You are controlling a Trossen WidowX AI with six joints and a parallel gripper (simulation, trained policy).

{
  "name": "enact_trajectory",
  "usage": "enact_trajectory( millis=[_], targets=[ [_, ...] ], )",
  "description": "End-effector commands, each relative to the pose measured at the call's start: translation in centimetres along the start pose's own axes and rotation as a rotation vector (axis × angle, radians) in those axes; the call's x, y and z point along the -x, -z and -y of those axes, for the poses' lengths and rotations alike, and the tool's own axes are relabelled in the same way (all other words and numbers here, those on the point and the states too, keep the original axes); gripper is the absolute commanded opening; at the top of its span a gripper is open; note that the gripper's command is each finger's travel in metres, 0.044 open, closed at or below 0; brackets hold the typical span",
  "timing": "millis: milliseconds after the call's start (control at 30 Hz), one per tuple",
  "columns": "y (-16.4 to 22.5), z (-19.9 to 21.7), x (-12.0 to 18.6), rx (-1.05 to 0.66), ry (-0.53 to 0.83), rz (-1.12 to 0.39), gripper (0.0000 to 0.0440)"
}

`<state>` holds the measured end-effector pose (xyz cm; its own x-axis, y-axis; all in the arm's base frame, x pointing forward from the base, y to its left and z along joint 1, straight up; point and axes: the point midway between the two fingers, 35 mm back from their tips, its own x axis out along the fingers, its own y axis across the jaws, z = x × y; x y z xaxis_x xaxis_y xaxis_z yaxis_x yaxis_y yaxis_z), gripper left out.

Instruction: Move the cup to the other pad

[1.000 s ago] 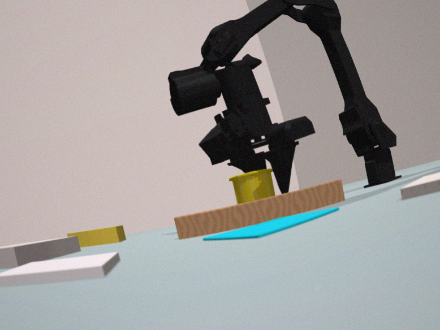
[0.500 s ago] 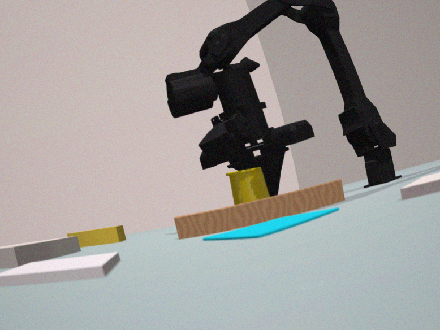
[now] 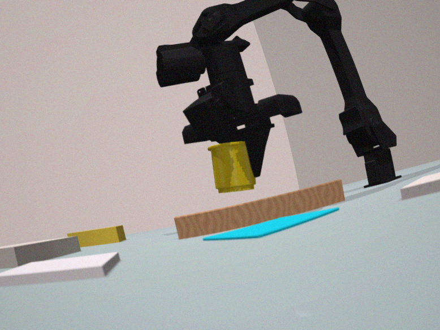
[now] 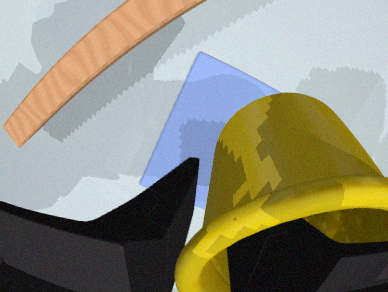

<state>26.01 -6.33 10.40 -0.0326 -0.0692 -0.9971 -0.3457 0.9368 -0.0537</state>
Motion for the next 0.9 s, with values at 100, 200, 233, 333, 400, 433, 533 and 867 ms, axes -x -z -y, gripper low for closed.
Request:
enact_trajectory(
  millis=[100,200,233,333,400,433,533,867],
  targets=[
    [-1.5,-0.3,1.7,0.029,0.014,0.041,0.0011],
    [-2.4,-0.5,2.2,0.039,0.022,0.059,0.0006],
    [-2.7,-0.6,2.4,0.043,0.024,0.065,0.0004],
    [-3.6,-1.0,2.8,0.055,0.033,0.084,0.0],
    [-4.2,-1.3,3.0,0.062,0.038,0.096,0.0],
    [-4.5,-1.5,3.1,0.066,0.041,0.103,0.0],
    [-5.4,-2.0,3.3,0.077,0.048,0.121,0.0],
    [-8.4,-4.3,3.5,0.114,0.063,0.175,0.0]
  ],
)
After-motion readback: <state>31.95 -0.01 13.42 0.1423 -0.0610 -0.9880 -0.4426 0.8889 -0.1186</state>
